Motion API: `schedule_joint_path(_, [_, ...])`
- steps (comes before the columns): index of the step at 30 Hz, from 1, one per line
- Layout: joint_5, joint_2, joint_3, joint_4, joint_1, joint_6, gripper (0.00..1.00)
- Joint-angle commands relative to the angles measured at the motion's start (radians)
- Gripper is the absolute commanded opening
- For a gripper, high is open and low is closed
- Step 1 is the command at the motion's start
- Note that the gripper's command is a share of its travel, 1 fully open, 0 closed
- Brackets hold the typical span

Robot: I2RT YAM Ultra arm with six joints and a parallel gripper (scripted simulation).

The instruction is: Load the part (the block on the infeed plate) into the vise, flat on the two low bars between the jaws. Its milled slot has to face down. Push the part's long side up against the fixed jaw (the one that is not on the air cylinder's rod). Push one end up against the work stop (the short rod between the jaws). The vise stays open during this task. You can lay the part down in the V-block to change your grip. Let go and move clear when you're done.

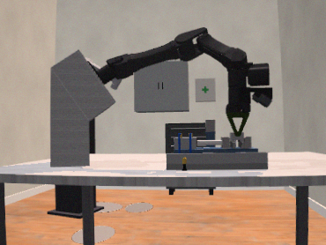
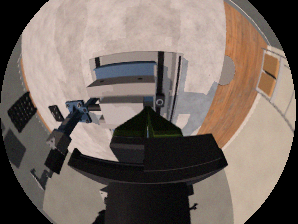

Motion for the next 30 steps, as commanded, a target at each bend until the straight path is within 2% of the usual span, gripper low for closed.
schedule_joint_path(1, [-0.006,-0.040,-0.015,0.009,-0.012,0.006,0.00])
schedule_joint_path(2, [-0.006,-0.044,0.012,0.002,-0.012,0.005,0.00])
schedule_joint_path(9, [-0.005,-0.045,-0.021,0.010,-0.009,0.009,0.00])
schedule_joint_path(30, [-0.004,-0.052,-0.029,0.009,-0.002,0.012,0.00])
